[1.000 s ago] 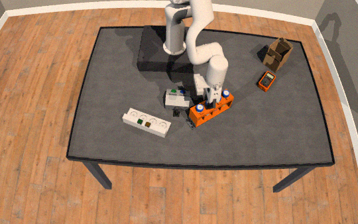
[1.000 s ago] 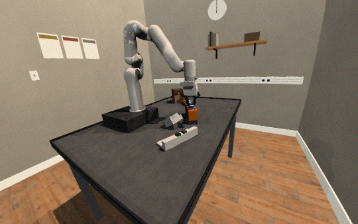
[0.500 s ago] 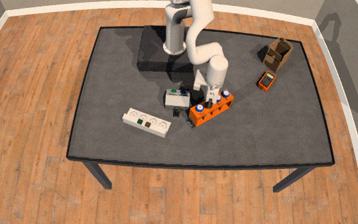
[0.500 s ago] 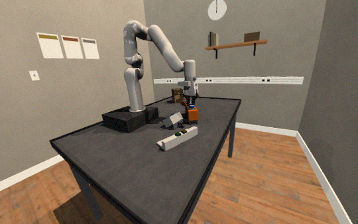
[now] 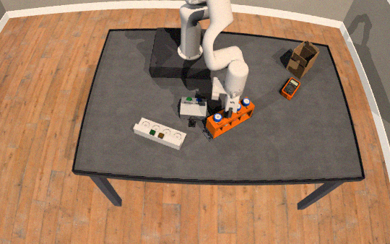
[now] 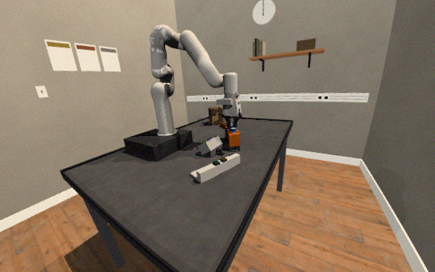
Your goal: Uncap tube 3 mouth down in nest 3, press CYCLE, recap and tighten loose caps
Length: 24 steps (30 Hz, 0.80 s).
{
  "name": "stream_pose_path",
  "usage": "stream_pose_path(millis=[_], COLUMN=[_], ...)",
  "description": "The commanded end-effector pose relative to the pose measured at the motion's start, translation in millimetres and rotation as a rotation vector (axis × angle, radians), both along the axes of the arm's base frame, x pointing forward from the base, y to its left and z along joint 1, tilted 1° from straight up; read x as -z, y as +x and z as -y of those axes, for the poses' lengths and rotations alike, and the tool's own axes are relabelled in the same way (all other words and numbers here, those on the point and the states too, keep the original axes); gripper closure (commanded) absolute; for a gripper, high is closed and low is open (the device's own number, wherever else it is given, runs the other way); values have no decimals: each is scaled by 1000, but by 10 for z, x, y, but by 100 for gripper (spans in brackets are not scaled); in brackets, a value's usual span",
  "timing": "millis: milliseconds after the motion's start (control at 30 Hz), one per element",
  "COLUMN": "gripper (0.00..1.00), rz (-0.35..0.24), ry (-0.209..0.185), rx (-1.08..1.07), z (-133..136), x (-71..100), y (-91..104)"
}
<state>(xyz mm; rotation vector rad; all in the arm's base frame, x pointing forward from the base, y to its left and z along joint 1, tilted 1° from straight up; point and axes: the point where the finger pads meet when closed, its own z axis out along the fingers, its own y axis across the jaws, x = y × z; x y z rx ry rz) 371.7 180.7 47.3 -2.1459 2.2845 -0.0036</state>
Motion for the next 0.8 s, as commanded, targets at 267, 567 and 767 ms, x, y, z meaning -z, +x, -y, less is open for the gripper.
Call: stream_pose_path(millis=[267,567,767], gripper=[100,100,100], rz=[7,7,7], ry=[-8,-11,-14], rx=[-546,-896,-1196], z=[-5,-5,-5], x=[-13,-14,-15], y=[12,12,13])
